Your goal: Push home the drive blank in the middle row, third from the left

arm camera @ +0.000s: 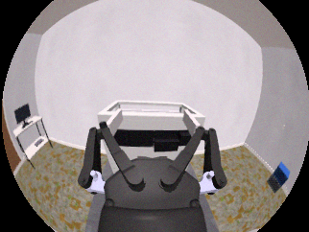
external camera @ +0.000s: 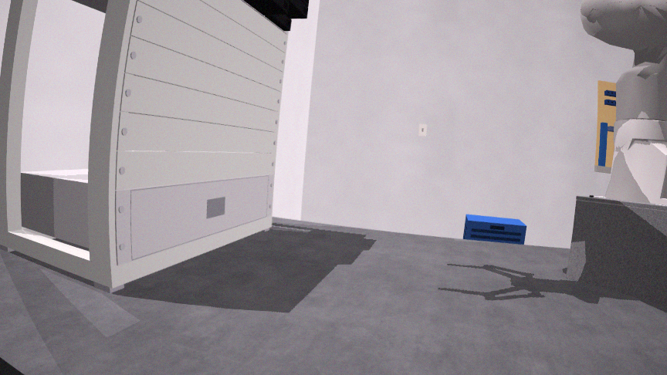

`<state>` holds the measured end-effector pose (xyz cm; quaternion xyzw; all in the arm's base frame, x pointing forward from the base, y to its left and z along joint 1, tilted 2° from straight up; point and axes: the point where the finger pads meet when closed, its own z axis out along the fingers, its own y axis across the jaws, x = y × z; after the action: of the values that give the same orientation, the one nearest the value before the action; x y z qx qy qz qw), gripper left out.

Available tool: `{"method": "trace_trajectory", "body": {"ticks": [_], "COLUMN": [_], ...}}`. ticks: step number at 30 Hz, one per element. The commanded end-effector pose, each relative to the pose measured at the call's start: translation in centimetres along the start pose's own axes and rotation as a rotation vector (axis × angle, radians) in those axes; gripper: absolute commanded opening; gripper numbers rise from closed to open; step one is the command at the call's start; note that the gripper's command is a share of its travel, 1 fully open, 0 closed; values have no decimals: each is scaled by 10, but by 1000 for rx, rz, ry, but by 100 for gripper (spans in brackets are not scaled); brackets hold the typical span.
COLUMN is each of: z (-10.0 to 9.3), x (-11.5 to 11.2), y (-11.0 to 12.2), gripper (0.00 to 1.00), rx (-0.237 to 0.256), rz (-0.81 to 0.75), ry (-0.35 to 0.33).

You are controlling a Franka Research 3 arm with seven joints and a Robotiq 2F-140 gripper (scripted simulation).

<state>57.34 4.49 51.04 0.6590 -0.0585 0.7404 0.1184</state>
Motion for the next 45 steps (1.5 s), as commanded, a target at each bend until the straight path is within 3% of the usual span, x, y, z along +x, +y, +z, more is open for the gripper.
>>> {"method": "trace_trajectory", "body": {"ticks": [1,45], "z": [-2,-5], "x": [0,-50], "y": [-5,-4], "gripper": [100,100], "rx": [27,49], "rz": [-117,-623], "ry": [24,76]}}
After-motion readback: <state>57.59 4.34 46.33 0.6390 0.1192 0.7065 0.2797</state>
